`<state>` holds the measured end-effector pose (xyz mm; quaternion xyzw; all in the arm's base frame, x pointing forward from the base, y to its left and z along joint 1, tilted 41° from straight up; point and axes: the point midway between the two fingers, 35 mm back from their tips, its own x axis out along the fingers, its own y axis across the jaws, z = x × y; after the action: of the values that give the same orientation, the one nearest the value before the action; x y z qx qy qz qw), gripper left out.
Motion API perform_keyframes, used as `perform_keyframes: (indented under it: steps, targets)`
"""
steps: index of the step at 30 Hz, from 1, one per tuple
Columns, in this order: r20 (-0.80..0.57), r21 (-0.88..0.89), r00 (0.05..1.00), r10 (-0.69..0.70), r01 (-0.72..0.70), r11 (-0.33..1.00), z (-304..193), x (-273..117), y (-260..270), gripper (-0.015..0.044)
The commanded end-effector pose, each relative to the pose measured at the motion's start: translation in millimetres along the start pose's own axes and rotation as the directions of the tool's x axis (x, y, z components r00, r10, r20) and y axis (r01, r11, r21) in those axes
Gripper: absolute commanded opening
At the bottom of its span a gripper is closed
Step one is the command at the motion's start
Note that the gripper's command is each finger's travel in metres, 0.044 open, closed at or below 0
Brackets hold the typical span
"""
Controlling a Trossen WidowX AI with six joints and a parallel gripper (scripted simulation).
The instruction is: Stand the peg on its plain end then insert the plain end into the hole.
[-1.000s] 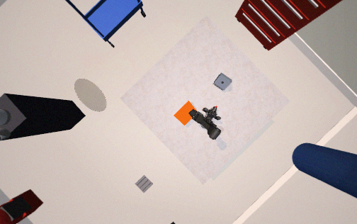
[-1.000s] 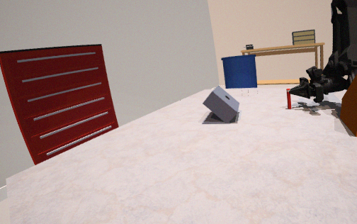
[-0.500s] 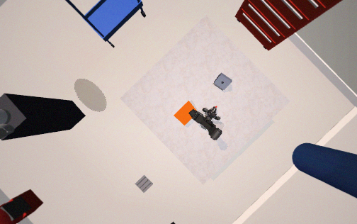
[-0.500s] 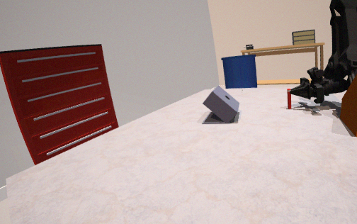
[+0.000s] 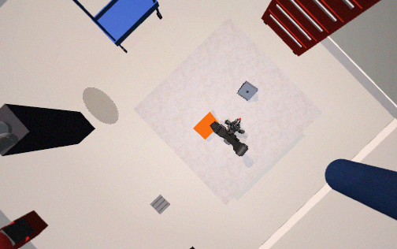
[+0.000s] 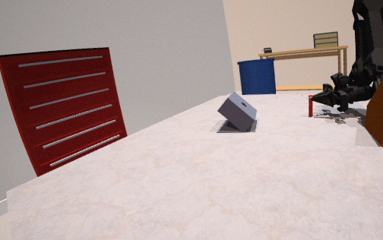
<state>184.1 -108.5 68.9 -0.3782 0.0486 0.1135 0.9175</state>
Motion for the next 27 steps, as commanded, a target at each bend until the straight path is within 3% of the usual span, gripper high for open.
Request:
perform_keyframes:
  steps: [1, 27]
  targets:
    - [0.0, 0.0, 1.0, 0.0, 0.0, 1.0, -2.5, -0.6, -0.9, 0.0049]
    - [0.037, 0.002, 0.999, -0.009, 0.009, 1.0, -4.1, -1.6, -0.8, 0.0049]
